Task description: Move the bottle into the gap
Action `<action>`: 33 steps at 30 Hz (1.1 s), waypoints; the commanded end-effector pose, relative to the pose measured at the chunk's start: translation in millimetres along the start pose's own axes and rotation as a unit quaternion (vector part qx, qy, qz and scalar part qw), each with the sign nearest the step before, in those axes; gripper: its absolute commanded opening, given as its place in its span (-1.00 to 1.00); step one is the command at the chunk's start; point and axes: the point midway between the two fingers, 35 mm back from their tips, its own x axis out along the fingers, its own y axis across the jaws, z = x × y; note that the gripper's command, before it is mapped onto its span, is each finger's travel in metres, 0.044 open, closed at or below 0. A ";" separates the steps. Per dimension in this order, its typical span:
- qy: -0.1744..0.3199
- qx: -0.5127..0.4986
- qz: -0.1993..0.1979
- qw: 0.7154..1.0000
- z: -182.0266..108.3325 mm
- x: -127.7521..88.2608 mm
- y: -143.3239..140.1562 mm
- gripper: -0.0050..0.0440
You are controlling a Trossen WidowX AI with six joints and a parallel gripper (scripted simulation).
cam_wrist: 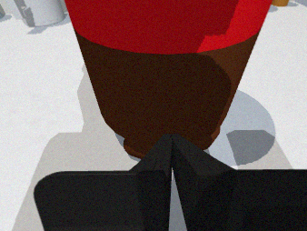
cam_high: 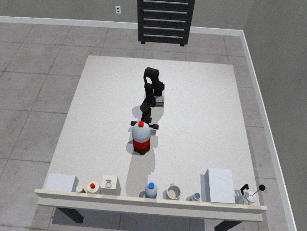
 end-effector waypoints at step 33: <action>-0.011 -0.002 0.003 1.000 11.2 11.2 7.9 -1.00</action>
